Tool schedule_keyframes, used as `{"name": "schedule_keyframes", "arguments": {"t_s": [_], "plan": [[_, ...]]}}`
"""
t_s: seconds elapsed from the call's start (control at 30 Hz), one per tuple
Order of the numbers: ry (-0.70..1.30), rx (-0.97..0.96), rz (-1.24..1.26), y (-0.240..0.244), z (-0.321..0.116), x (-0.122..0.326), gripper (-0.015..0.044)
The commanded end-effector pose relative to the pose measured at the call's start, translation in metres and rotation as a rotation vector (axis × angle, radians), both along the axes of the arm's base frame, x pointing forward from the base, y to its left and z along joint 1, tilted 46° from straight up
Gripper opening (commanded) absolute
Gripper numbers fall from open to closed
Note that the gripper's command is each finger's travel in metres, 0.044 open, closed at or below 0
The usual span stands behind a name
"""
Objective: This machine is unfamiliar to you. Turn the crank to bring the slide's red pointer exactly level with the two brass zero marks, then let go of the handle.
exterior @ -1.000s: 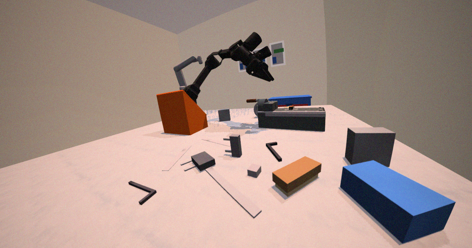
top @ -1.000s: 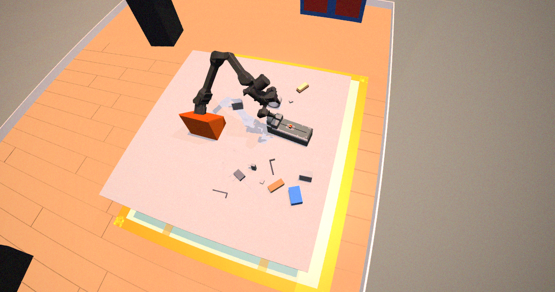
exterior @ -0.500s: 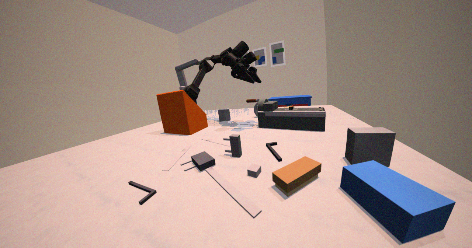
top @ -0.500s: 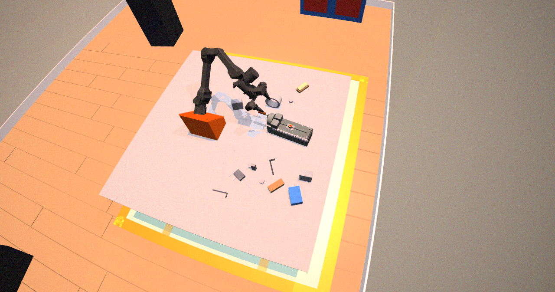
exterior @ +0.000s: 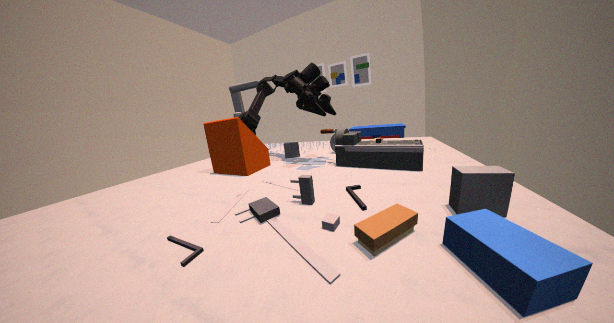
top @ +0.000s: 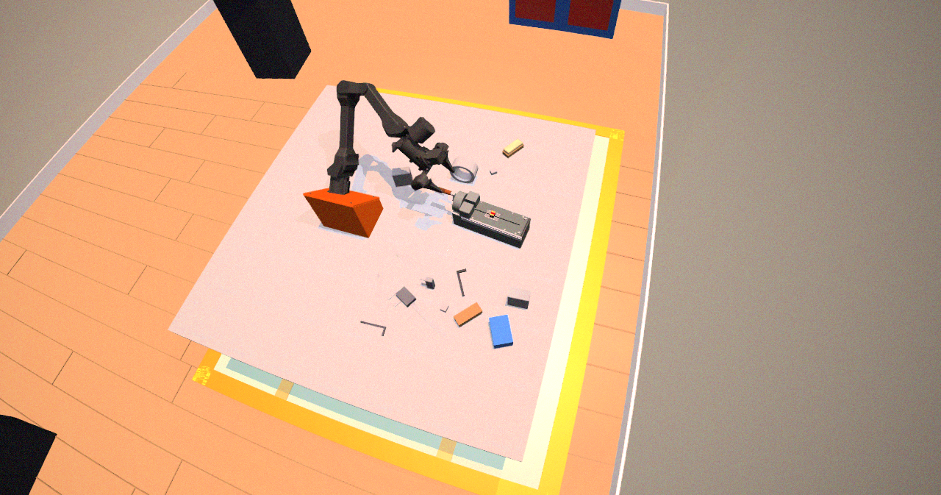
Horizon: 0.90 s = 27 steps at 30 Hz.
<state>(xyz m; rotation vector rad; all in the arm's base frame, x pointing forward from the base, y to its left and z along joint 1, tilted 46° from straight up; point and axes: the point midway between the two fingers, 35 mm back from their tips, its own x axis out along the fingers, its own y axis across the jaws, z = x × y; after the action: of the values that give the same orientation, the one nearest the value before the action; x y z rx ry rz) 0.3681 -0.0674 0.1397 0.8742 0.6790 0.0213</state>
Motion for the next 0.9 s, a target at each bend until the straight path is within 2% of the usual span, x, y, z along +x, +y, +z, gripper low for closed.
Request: {"name": "schedule_keyframes", "arguments": {"t_s": [0.0, 0.87], "plan": [[0.011, 0.006, 0.002, 0.016, -0.016, 0.000, 0.0440], [0.012, 0.006, 0.002, 0.040, -0.041, 0.008, 0.0440]]}}
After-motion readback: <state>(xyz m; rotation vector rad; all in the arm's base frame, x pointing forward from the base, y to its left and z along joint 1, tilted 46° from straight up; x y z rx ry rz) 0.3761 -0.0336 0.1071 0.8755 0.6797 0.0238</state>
